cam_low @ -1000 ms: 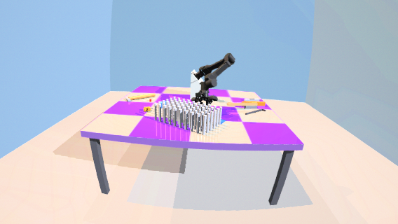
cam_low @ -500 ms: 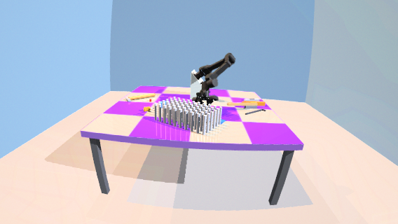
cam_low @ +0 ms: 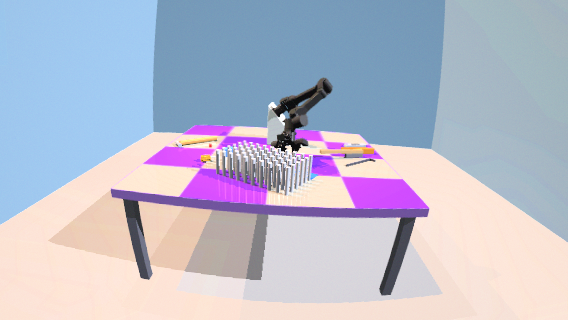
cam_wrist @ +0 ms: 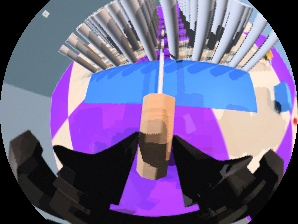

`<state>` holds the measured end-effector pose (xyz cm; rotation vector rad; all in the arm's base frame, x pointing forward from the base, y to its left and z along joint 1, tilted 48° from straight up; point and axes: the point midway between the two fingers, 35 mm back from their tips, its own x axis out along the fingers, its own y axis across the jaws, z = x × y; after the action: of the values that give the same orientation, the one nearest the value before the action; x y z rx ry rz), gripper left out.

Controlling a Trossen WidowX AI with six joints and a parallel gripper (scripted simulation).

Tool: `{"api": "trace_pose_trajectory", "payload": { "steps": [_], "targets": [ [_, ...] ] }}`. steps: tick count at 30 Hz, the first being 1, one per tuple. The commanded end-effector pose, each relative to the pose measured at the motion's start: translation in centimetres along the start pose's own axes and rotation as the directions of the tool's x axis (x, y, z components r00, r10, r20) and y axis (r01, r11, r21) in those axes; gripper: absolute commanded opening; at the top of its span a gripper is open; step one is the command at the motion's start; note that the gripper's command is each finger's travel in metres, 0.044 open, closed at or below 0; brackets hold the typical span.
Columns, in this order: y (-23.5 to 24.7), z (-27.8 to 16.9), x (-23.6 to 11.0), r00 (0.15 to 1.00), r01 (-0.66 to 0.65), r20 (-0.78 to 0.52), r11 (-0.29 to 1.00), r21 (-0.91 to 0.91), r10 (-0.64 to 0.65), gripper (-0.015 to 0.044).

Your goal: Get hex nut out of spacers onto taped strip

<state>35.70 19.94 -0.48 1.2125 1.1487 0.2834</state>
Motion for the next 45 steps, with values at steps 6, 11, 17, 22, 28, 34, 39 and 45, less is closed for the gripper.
{"api": "trace_pose_trajectory", "payload": {
  "steps": [6,11,17,22,28,34,39,45],
  "targets": [
    [0.1,-0.7,-0.4,1.000,-0.002,0.000,1.000,0.003,0.002,0.0000],
    [0.1,-1.0,-0.5,1.000,-0.001,0.000,1.000,0.003,0.001,0.0000],
    [0.1,-1.4,-0.7,1.000,-0.001,-0.001,1.000,0.003,0.001,0.0000],
    [0.1,-1.7,-0.8,1.000,-0.001,-0.001,1.000,0.004,0.001,0.0000],
    [0.0,-2.1,-1.0,1.000,0.000,-0.001,1.000,0.004,0.000,0.0000],
    [0.0,-2.5,-1.2,1.000,0.000,-0.001,1.000,0.004,0.000,0.0000],
    [0.0,-2.9,-1.3,1.000,0.001,-0.002,1.000,0.004,-0.001,0.0000],
    [0.0,-3.3,-1.5,1.000,0.001,-0.002,1.000,0.004,-0.001,0.0000]
  ]
}}
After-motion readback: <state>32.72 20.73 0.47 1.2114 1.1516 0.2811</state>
